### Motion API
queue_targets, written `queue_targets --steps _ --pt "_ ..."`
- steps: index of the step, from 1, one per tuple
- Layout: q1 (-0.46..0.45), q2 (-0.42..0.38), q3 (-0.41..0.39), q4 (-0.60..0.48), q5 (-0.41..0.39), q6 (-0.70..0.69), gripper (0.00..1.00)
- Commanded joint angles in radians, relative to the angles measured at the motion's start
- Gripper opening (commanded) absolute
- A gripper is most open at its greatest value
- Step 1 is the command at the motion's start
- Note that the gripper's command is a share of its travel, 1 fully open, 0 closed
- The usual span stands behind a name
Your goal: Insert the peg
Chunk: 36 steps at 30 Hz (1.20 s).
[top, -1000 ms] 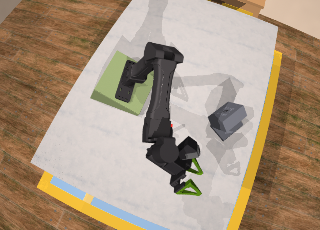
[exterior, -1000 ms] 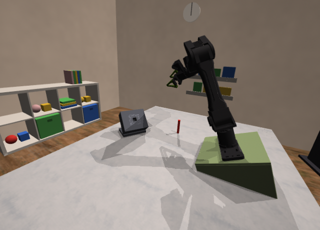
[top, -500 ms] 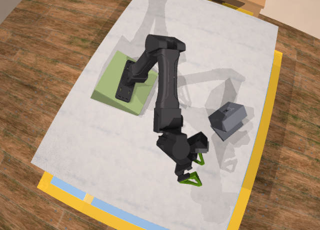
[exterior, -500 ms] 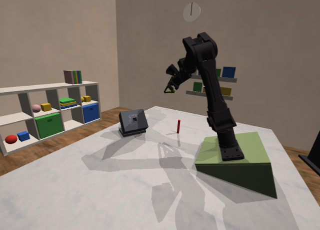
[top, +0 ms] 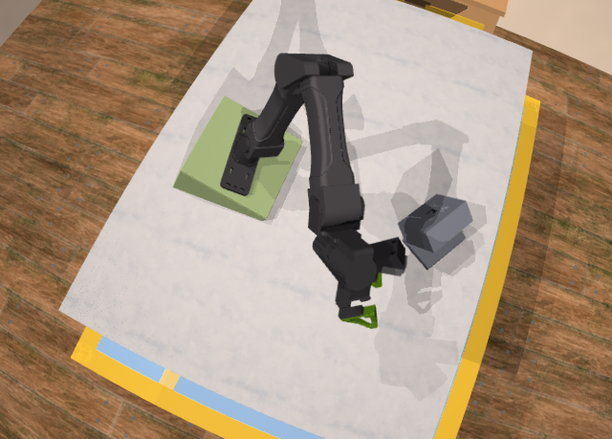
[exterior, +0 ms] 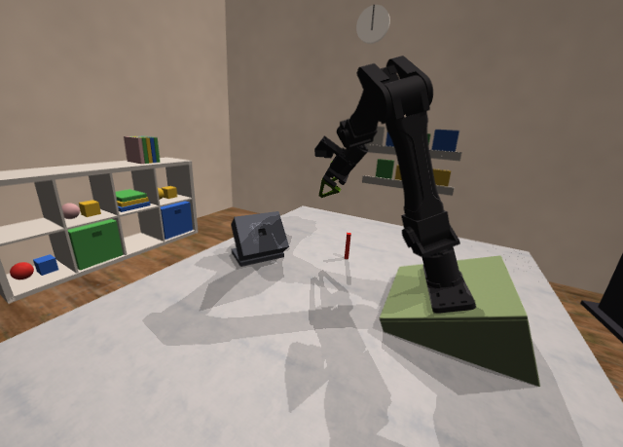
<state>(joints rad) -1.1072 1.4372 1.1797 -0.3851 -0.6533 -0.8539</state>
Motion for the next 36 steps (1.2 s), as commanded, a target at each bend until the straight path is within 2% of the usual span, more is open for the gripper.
queue_targets --steps 1,3,5,20,22,27,36 --pt "0.026 -0.046 -0.038 -0.160 0.075 -0.045 1.00" --pt "0.044 -0.064 -0.051 -0.210 0.104 -0.061 1.00" --pt "0.044 -0.064 -0.051 -0.210 0.104 -0.061 1.00" --pt "0.178 -0.196 -0.148 -0.587 0.328 -0.177 1.00" --pt "0.178 -0.196 -0.148 -0.587 0.328 -0.177 1.00" --pt "0.214 -0.234 -0.179 -0.680 0.388 -0.201 1.00" --pt "0.209 -0.223 -0.192 -0.668 0.391 -0.190 1.00"
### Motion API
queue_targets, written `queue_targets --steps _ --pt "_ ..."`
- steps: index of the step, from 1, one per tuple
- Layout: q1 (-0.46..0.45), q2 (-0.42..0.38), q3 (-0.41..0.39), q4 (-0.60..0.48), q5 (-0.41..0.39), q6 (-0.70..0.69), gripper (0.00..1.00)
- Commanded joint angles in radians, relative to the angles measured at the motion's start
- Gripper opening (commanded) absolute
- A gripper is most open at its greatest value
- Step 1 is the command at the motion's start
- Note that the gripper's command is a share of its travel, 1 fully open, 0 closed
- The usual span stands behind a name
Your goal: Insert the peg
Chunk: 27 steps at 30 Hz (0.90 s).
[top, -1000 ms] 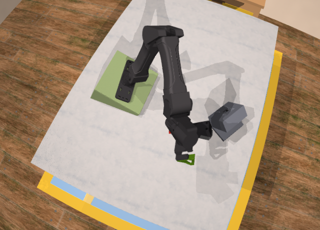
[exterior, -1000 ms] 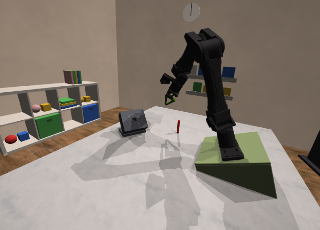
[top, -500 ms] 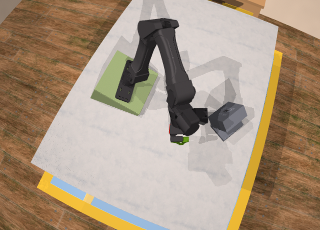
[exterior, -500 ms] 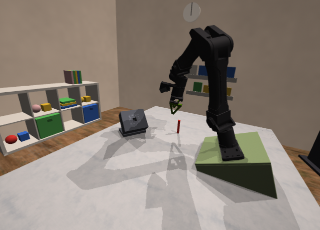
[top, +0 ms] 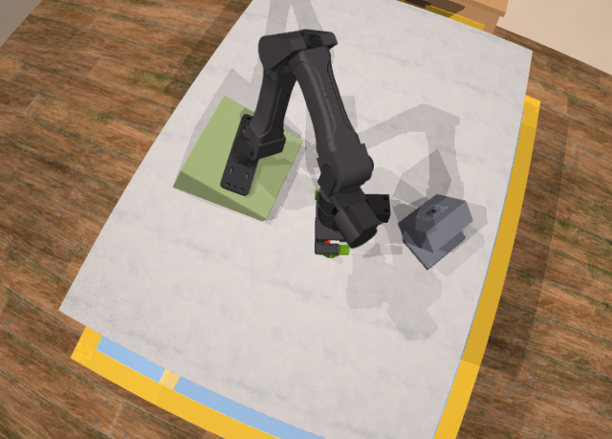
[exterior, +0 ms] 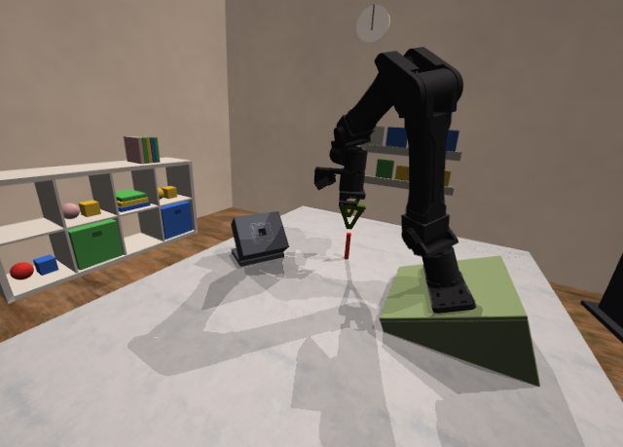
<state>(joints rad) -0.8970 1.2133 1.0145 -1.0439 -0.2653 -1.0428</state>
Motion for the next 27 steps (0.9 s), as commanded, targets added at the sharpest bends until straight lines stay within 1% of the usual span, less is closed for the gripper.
queue_targets --steps 1,3,4,6,10,11,27 --pt "0.009 0.015 -0.032 0.000 0.003 0.004 1.00" --pt "0.009 0.015 -0.032 0.000 0.003 0.004 1.00" --pt "0.009 0.005 -0.038 0.019 0.001 0.009 1.00" --pt "0.017 0.020 -0.048 0.031 0.003 0.013 1.00" --pt "0.023 0.024 -0.067 0.060 0.007 0.021 1.00" --pt "0.017 0.012 -0.052 0.057 0.005 0.017 1.00" --pt "0.043 0.038 -0.121 0.157 0.013 0.042 1.00"
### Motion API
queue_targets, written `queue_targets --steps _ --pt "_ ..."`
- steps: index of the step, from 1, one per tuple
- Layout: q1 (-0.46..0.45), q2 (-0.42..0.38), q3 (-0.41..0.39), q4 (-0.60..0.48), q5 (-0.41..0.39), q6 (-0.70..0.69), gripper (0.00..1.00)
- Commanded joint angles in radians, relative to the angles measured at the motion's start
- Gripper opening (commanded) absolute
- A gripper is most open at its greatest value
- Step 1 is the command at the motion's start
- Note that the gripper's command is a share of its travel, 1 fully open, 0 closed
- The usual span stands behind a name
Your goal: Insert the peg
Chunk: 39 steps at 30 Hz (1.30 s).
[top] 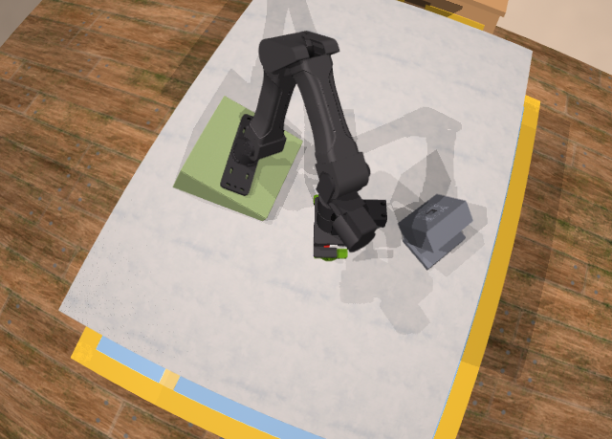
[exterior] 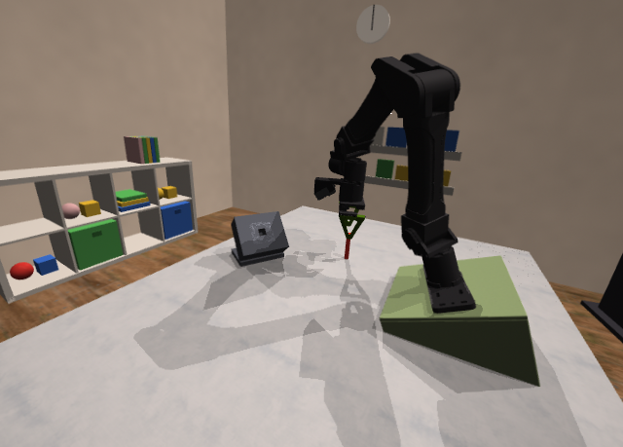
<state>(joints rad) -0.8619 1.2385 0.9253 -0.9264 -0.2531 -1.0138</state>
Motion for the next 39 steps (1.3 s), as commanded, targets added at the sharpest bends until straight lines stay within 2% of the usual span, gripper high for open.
queue_targets --steps 1,16,17,24,27,32,39 --pt "0.010 0.015 -0.036 0.047 0.002 0.015 1.00" --pt "0.024 0.032 -0.074 0.106 0.006 0.029 1.00" --pt "0.018 0.022 -0.043 0.084 0.007 0.020 0.89" --pt "0.018 0.022 -0.043 0.084 0.007 0.020 0.09" --pt "0.018 0.022 -0.043 0.084 0.007 0.020 0.08" --pt "0.015 0.021 -0.036 0.073 0.006 0.018 0.00" --pt "-0.035 -0.027 0.090 -0.123 -0.010 -0.026 0.00"
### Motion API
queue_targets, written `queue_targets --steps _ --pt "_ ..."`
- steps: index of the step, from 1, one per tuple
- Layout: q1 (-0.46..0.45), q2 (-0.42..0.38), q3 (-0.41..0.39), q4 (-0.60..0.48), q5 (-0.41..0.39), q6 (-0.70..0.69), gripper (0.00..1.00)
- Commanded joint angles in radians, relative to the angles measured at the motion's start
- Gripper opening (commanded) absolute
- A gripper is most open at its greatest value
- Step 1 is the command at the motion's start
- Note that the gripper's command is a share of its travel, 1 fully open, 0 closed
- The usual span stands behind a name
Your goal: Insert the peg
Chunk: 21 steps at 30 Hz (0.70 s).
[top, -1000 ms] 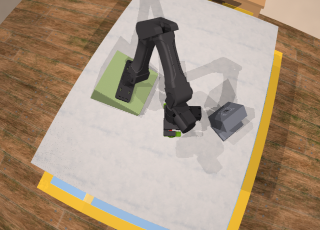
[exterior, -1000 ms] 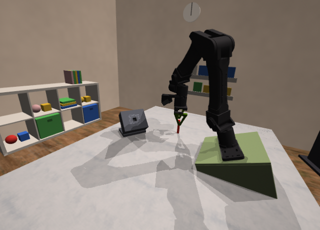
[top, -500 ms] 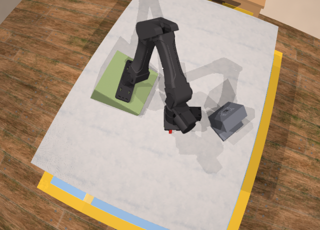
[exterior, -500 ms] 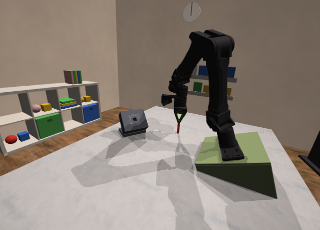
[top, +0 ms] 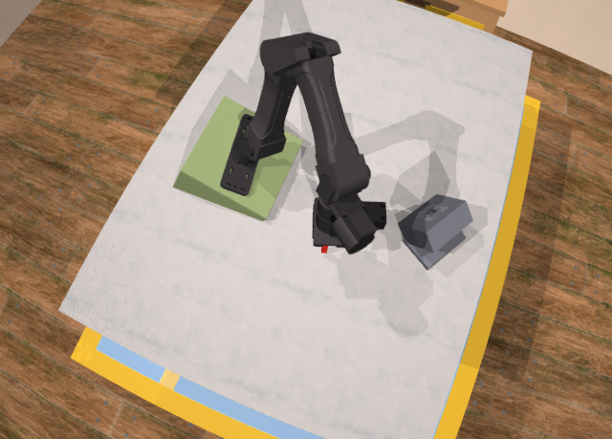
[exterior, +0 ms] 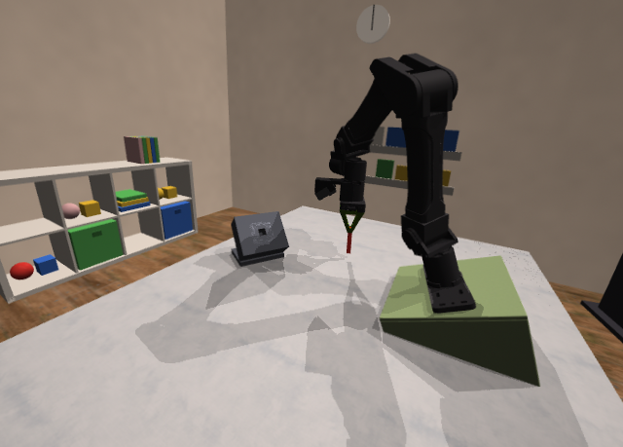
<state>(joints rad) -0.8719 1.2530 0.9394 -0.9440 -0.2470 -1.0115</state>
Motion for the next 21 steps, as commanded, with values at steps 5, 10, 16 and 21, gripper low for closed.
queue_targets --steps 5,10,16,21 --pt "-0.049 -0.056 0.135 -0.183 -0.023 -0.051 0.00" --pt "-0.078 -0.059 0.205 -0.270 -0.033 -0.081 0.00" --pt "-0.044 -0.052 0.154 -0.193 0.000 -0.053 0.00" --pt "-0.018 -0.066 0.151 -0.186 0.022 -0.044 0.00"
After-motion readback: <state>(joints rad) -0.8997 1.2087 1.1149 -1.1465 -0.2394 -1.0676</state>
